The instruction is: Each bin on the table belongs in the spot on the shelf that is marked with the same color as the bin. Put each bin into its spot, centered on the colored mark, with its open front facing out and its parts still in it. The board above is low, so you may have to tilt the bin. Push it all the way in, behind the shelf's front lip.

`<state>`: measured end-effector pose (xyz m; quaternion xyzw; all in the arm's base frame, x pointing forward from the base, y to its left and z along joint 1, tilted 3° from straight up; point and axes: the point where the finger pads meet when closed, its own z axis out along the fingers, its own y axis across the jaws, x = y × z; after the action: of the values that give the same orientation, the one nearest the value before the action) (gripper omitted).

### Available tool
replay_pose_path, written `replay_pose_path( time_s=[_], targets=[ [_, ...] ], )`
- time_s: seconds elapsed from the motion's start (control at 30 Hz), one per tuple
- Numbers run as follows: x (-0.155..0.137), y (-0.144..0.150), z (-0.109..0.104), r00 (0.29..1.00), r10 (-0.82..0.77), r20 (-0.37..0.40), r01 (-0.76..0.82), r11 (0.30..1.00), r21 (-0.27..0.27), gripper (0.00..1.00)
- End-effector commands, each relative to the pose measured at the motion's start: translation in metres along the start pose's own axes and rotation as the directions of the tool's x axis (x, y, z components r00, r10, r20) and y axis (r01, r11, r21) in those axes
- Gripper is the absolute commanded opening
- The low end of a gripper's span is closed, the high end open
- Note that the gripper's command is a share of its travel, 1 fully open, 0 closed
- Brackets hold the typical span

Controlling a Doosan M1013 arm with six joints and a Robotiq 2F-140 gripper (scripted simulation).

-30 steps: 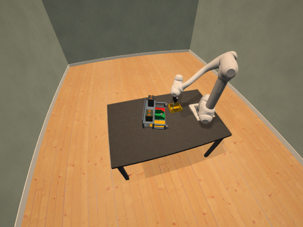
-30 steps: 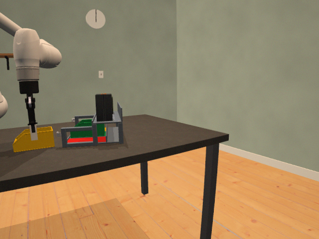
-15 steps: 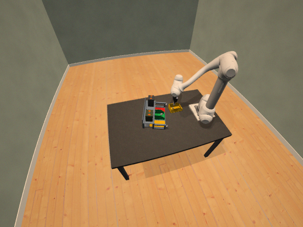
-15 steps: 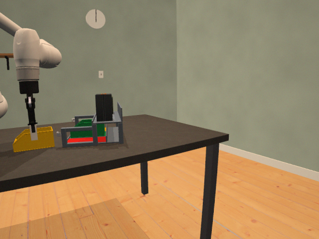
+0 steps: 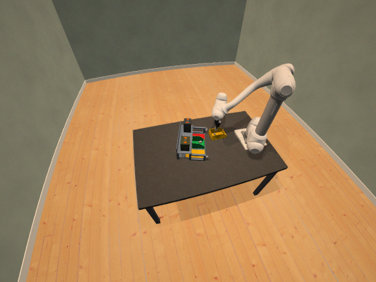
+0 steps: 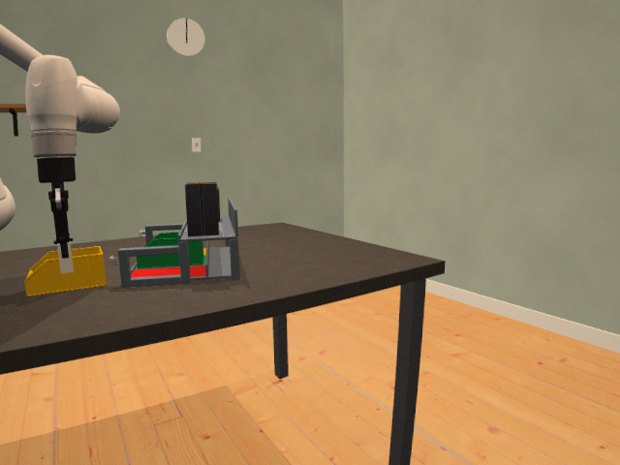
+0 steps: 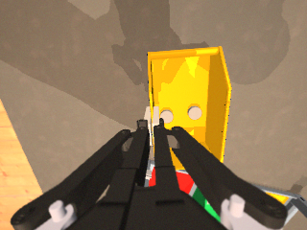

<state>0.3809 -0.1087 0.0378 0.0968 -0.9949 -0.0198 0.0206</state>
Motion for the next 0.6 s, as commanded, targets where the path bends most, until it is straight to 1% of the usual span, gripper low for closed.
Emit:
replay_pose_path(
  time_s=[0.0, 0.57],
  targets=[
    [0.0002, 0.0002, 0.0001, 1.0, 0.0, 0.0, 0.0, 1.0, 0.0, 0.1],
    [0.0002, 0.0002, -0.0027, 1.0, 0.0, 0.0, 0.0, 1.0, 0.0, 0.1]
  ],
)
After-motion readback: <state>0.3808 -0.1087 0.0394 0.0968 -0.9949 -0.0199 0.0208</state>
